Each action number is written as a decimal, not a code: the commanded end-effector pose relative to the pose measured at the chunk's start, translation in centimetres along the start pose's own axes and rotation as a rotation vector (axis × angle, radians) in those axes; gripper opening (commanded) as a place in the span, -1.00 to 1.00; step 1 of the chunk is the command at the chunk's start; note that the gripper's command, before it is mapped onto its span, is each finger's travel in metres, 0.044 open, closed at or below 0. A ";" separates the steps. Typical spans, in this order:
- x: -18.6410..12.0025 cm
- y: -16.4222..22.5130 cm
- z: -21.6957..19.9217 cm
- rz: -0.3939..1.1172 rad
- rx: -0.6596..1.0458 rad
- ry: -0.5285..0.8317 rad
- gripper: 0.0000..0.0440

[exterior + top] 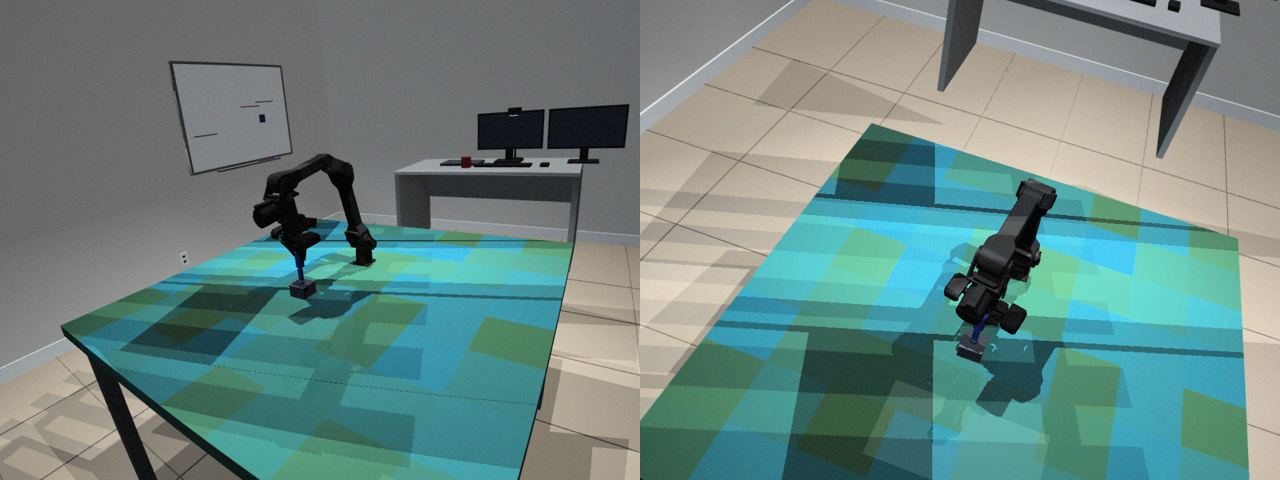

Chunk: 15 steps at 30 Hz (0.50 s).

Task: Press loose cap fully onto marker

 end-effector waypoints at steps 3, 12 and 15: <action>1.2 0.1 0.0 -0.015 -0.014 0.006 -1.00; 3.2 0.2 0.1 -0.038 -0.036 0.010 -1.00; 3.7 0.2 0.1 -0.044 -0.041 0.011 -1.00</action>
Point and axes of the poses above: the point midway between the two fingers, 35 mm back from their tips, its own x axis out along the fingers, its own z axis across the jaws, y = z × x, the point moved 4 cm from there along -x, back along the fingers, and after that the axes turned 12 degrees about x, right-handed, at the moved point
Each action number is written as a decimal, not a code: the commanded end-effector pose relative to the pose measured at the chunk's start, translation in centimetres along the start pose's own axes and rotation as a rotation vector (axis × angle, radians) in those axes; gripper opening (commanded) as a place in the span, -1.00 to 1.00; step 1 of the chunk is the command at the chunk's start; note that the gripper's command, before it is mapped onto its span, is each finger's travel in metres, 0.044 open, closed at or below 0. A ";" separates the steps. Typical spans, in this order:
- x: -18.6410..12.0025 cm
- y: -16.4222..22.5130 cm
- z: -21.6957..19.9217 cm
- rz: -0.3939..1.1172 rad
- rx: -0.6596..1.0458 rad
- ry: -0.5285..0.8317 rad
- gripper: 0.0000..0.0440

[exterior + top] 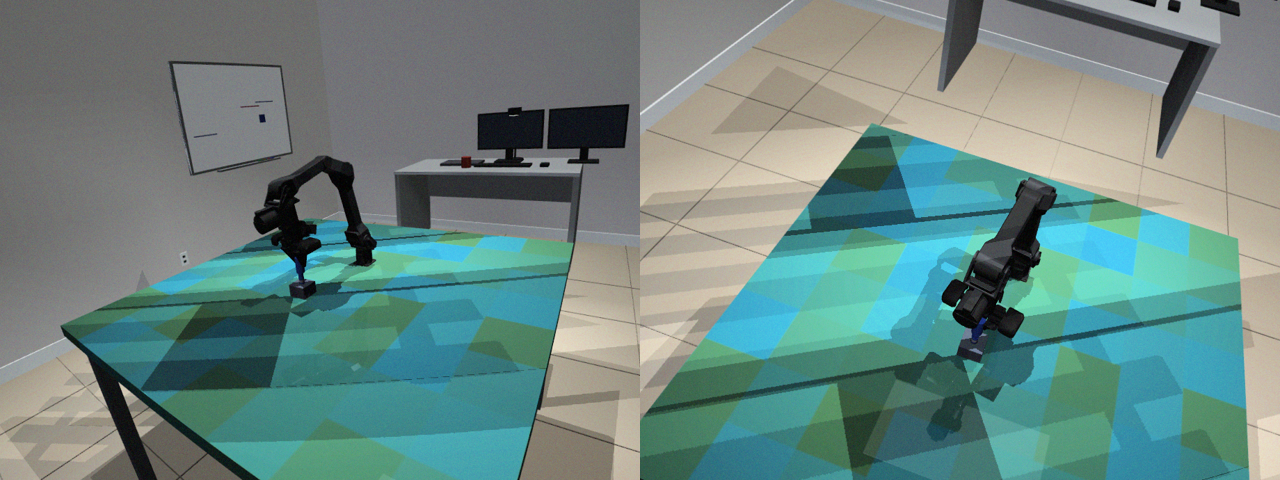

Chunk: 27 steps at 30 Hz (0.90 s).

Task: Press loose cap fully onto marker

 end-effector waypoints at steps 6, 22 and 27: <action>2.8 -0.1 -0.1 -0.049 -0.034 -0.003 -0.99; 4.5 -0.1 0.0 -0.035 -0.038 -0.014 -0.77; 4.8 0.0 0.2 -0.026 -0.036 -0.019 -0.74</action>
Point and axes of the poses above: the point midway between the two fingers, 35 mm back from their tips, its own x axis out along the fingers, its own z axis across the jaws, y = z × x, the point moved 4 cm from there along -x, back along the fingers, and after that the axes turned 12 degrees about x, right-handed, at the moved point
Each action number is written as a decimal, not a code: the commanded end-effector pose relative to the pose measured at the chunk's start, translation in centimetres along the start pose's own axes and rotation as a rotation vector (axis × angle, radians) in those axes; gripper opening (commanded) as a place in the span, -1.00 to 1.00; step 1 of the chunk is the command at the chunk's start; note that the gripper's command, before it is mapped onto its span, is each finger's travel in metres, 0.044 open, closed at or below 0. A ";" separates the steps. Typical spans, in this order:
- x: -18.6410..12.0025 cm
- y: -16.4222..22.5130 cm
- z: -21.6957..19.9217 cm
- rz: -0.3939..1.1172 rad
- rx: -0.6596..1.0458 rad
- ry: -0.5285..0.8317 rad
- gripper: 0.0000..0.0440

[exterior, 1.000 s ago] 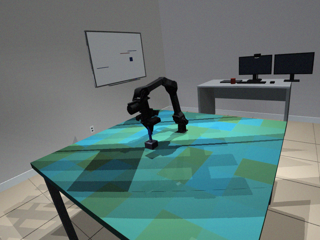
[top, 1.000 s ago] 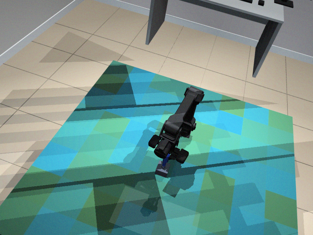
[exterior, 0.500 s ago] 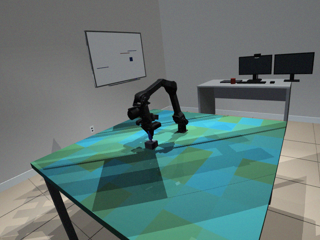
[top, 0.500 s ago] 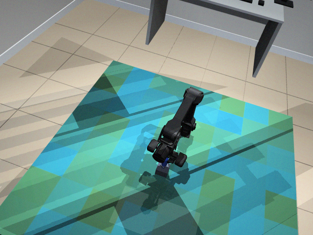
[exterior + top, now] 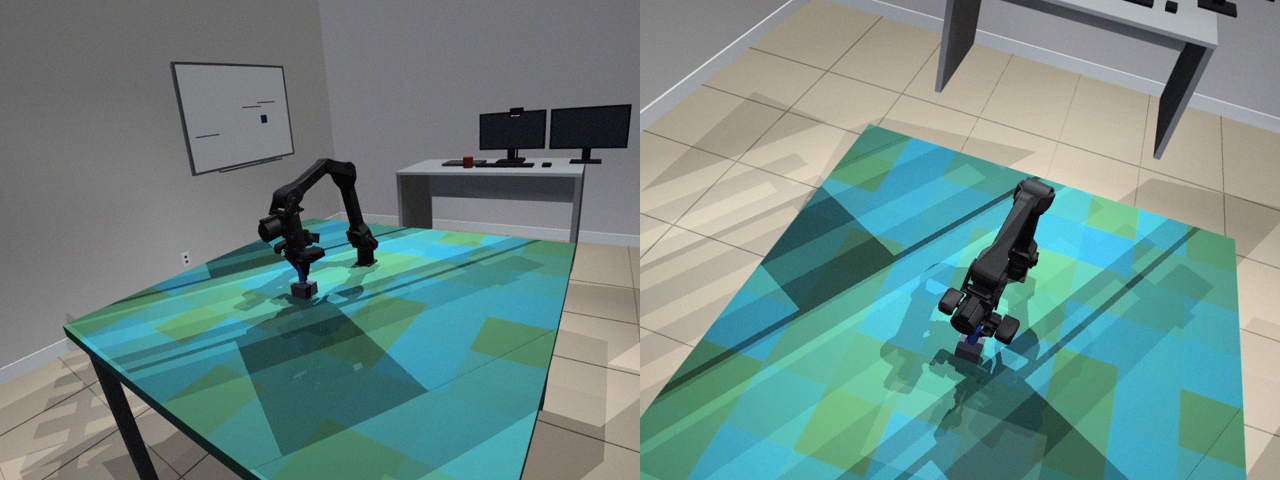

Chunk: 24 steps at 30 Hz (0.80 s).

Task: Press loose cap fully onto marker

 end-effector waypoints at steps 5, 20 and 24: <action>1.9 -0.3 0.4 -0.039 -0.002 -0.021 -0.70; 2.0 -0.3 0.6 -0.031 0.002 -0.028 -0.58; 2.1 -0.3 0.6 -0.030 0.002 -0.029 -0.55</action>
Point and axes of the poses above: the point midway between the two fingers, 35 mm back from their tips, its own x axis out along the fingers, its own z axis across the jaws, y = z × x, the point moved 4 cm from there along -x, back along the fingers, and after that the axes turned 12 degrees about x, right-handed, at the moved point
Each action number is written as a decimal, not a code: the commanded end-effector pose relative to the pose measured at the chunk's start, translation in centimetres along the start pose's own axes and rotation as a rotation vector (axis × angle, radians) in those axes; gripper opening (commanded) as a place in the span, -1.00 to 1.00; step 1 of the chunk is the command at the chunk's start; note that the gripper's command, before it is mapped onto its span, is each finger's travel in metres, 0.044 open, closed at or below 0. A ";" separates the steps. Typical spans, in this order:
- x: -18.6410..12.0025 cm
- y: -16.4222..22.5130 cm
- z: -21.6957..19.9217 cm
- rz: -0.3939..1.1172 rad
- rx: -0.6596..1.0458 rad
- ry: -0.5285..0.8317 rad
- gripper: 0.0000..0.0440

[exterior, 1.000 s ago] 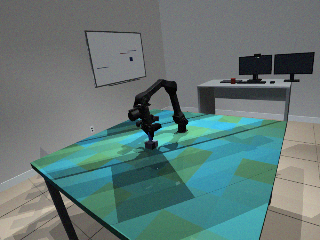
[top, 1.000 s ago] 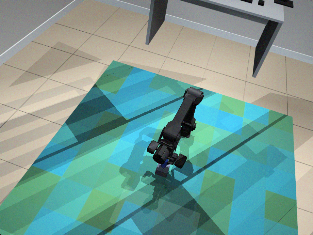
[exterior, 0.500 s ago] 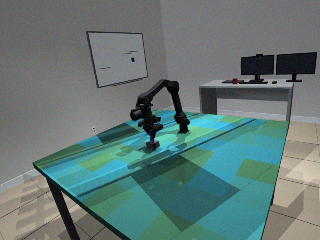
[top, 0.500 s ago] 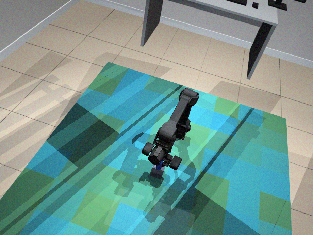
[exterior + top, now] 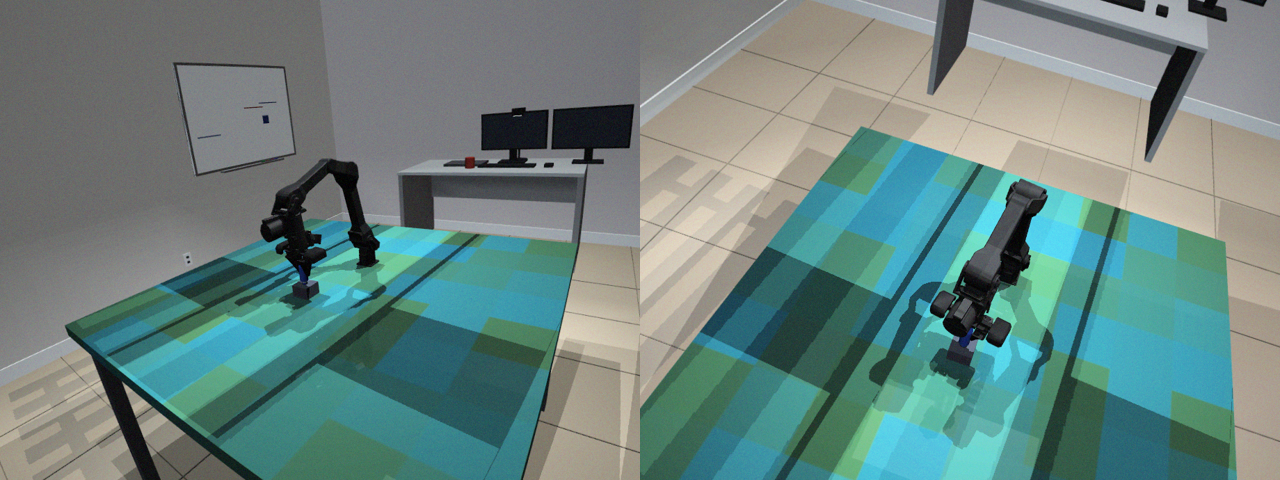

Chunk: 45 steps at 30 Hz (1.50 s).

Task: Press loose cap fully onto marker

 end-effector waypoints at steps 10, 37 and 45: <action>1.8 -0.3 0.6 -0.047 0.003 -0.031 -0.47; 0.7 -2.3 0.7 -0.030 0.000 -0.003 0.97; -1.9 -2.3 0.6 0.052 -0.001 0.021 1.00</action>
Point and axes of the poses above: the point midway between the two fingers, 35 mm back from their tips, its own x axis out along the fingers, its own z axis across the jaws, y = z × x, the point moved 4 cm from there along -x, back along the fingers, and after that the axes turned 12 degrees about x, right-handed, at the moved point
